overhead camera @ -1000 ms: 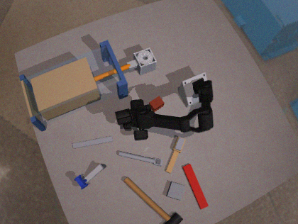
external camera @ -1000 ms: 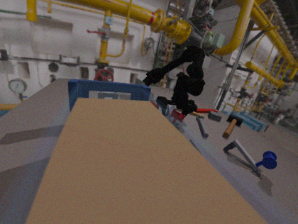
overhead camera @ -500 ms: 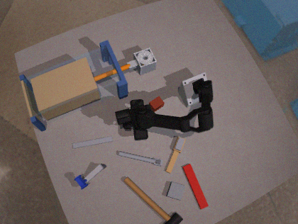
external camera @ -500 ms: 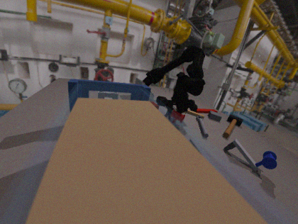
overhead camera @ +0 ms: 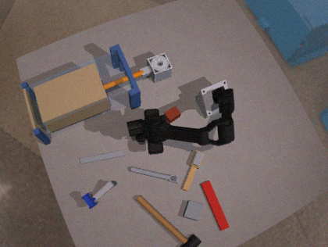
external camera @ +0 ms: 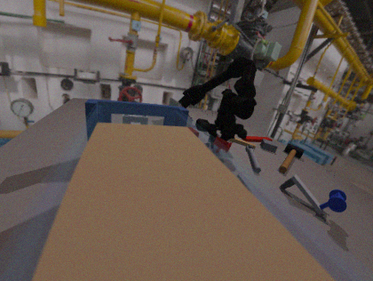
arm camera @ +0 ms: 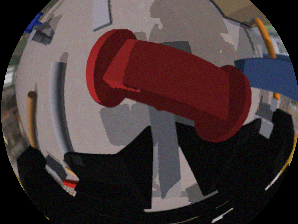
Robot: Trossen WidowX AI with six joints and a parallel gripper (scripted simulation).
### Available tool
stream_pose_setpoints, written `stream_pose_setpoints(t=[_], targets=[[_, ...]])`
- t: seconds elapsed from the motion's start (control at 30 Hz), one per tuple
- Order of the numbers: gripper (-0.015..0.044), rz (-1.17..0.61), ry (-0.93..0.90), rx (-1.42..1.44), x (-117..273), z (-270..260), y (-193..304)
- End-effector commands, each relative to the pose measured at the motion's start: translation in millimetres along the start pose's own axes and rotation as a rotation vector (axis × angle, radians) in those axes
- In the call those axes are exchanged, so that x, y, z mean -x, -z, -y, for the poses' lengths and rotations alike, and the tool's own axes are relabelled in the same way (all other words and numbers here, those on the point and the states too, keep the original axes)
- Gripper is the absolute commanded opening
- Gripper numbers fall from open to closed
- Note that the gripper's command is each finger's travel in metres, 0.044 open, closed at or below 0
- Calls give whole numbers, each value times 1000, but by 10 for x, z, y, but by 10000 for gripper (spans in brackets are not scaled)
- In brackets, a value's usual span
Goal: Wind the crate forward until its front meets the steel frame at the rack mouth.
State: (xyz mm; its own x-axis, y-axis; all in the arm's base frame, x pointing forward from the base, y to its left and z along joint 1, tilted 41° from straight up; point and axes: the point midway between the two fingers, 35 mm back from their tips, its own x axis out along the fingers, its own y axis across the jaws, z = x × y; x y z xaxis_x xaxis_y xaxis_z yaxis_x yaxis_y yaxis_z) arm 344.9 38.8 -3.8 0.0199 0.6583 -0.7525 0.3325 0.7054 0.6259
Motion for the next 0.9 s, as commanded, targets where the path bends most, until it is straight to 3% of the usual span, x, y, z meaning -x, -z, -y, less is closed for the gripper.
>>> stream_pose_setpoints(t=[0.0,0.17,0.57,0.87], targets=[[0,0,7,6,445,15,-98],[0,-40,2,6,1100,15,-29],[0,-36,2,-19,1160,63,-32],[0,20,20,-311,1316,593,-87]])
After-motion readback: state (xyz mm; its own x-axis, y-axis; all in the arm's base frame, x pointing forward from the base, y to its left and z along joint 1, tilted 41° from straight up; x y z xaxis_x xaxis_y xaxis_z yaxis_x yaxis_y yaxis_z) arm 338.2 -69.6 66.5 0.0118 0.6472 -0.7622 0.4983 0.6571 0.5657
